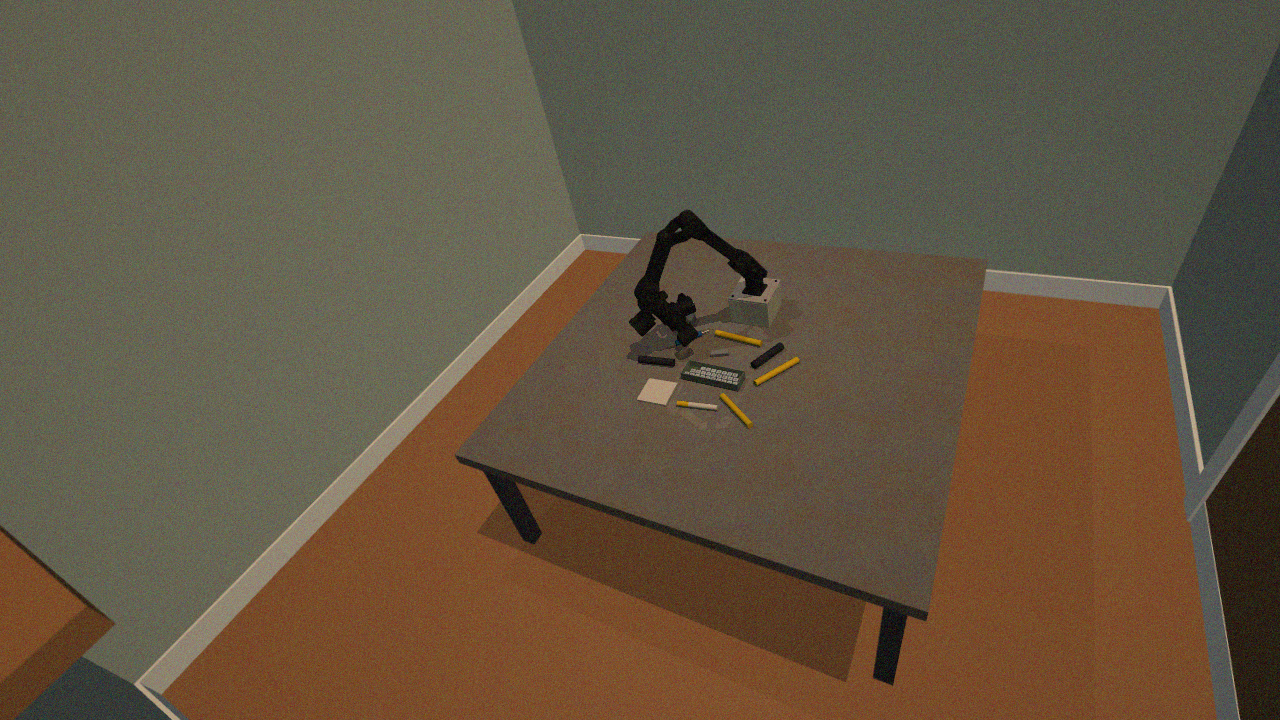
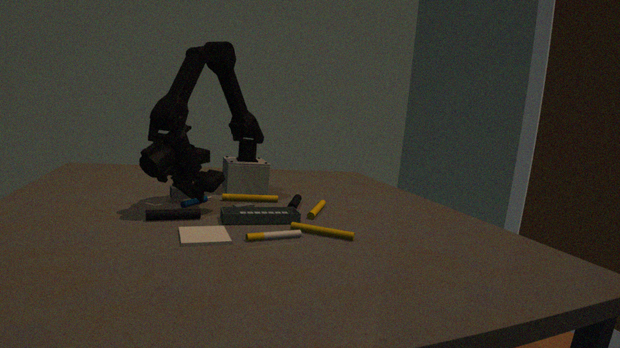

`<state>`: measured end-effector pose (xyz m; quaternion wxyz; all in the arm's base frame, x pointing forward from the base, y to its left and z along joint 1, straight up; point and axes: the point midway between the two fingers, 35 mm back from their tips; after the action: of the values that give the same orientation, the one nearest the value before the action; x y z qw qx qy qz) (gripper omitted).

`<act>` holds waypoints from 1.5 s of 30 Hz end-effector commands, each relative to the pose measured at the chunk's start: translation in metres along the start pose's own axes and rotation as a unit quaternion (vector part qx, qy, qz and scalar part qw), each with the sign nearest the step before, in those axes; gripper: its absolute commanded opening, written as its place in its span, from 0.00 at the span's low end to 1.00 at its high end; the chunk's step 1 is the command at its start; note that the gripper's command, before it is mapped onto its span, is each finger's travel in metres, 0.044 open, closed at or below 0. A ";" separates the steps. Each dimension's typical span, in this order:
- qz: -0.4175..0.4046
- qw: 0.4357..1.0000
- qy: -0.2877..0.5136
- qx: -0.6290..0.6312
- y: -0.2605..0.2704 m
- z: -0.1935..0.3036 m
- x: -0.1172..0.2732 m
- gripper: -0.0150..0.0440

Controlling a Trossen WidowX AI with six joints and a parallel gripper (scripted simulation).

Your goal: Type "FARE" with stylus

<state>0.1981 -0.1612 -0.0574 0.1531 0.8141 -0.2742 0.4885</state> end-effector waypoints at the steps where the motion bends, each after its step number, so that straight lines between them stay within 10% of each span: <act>1: -0.001 1.000 0.000 0.000 0.000 0.000 0.000 0.25; 22: 0.002 1.000 -0.002 -0.010 -0.002 -0.024 0.040 0.25; 45: 0.069 0.929 -0.029 -0.361 -0.051 -0.016 0.047 0.25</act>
<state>0.2280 -0.1285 -0.0083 0.3723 0.7133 -0.4704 0.3624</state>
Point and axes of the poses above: the point midway between the two fingers, 35 mm back from their tips, its own x axis back along the fingers, its own y axis across the jaws, z = x × y, and after that the axes turned 3 degrees about x, right-handed
